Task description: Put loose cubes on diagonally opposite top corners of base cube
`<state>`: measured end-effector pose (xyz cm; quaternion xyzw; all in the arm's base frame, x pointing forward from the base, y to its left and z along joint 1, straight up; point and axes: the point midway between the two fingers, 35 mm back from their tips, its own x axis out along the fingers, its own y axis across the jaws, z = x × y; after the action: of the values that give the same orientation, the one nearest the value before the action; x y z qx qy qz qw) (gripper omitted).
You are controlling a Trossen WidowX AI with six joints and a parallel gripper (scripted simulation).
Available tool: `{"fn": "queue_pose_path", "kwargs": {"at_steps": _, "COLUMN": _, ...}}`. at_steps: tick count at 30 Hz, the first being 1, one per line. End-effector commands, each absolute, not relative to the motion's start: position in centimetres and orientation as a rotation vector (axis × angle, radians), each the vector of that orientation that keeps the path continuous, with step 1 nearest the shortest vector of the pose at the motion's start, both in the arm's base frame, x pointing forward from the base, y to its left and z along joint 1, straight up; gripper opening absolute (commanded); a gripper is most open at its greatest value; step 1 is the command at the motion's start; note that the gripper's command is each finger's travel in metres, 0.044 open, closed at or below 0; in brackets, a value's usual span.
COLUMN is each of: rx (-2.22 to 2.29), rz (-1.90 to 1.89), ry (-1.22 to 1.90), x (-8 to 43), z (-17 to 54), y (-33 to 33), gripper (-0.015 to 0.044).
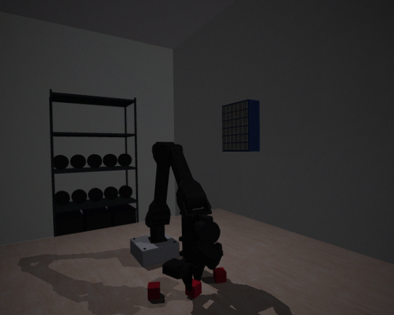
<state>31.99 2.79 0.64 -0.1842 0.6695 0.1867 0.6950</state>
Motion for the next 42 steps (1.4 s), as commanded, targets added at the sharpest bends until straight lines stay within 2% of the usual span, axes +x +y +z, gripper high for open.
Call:
{"fn": "queue_pose_path", "kwargs": {"at_steps": 1, "rx": -0.400, "rz": 0.413, "ry": 1.485, "x": 32.3, "z": 1.9, "y": 2.9, "gripper": 0.0105}}
{"fn": "queue_pose_path", "kwargs": {"at_steps": 33, "rx": -0.421, "rz": 0.422, "ry": 1.508, "x": 31.8, "z": 10.6, "y": 2.4, "gripper": 0.0105}}
{"fn": "queue_pose_path", "kwargs": {"at_steps": 42, "rx": -0.436, "rz": 0.448, "ry": 1.513, "x": 31.4, "z": 10.3, "y": 3.7, "gripper": 0.0105}}
